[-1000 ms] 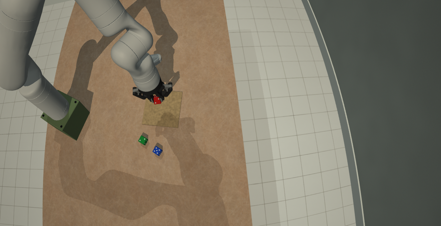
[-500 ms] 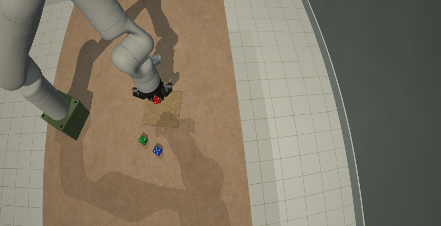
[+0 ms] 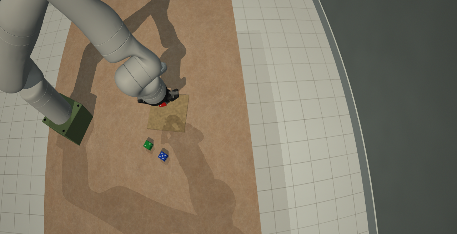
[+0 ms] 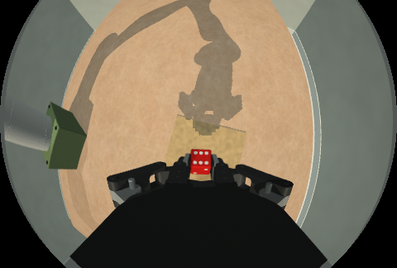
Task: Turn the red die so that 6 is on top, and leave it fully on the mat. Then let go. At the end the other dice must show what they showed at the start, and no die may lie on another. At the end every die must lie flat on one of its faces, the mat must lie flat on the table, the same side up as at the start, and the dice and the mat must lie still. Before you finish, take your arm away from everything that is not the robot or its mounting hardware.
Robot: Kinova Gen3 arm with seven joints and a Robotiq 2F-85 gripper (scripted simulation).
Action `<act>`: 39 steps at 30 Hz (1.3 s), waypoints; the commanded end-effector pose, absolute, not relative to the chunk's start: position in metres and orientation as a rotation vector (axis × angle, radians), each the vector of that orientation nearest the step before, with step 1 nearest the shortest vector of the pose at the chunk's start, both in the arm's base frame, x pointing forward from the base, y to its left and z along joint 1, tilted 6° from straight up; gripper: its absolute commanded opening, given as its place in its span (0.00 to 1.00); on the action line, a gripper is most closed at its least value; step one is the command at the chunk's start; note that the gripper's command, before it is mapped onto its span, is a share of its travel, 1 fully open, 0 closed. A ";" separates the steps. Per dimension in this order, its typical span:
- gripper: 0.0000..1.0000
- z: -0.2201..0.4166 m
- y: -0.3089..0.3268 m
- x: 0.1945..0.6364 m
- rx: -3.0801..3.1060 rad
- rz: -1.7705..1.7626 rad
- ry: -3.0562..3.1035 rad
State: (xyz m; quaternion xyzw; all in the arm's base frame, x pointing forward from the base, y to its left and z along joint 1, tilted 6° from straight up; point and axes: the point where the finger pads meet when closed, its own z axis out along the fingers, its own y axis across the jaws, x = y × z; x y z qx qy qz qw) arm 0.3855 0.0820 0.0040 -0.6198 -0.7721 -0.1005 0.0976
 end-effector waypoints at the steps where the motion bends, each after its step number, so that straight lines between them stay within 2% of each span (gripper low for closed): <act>1: 0.21 0.004 0.073 0.388 -1.850 -0.326 -2.250; 39: 0.21 0.005 0.069 0.391 -1.667 -0.585 -2.044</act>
